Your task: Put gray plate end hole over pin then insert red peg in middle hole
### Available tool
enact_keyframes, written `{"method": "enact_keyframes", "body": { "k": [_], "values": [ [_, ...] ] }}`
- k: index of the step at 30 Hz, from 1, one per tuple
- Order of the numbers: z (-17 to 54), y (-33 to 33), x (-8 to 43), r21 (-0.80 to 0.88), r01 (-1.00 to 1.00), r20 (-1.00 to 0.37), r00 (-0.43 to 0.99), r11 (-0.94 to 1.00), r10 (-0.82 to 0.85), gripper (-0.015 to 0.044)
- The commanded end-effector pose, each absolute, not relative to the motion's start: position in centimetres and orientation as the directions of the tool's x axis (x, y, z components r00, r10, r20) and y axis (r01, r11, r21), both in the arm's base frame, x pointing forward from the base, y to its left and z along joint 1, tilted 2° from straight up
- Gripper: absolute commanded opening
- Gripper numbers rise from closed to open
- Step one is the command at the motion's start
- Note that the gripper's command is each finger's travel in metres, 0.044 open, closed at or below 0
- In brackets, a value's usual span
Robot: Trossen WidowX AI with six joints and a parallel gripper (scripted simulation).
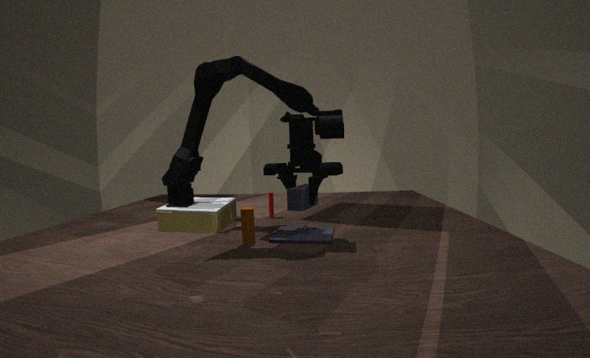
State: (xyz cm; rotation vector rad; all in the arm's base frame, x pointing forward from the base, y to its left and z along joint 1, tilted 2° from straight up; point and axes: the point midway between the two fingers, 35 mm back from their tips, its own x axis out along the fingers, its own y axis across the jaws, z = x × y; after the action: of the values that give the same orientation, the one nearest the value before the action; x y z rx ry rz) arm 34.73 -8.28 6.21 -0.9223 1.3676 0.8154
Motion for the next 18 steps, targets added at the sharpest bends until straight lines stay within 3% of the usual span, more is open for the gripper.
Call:
{"method": "enact_keyframes", "body": {
  "k": [1,18],
  "values": [
    [5.39,-9.50,34.13,-0.061,-0.895,-0.998,0.047,0.443,-0.042,0.0000],
    [4.90,-10.47,33.73,-0.061,-0.889,-0.998,0.047,0.454,-0.043,0.0000]
  ]
}}
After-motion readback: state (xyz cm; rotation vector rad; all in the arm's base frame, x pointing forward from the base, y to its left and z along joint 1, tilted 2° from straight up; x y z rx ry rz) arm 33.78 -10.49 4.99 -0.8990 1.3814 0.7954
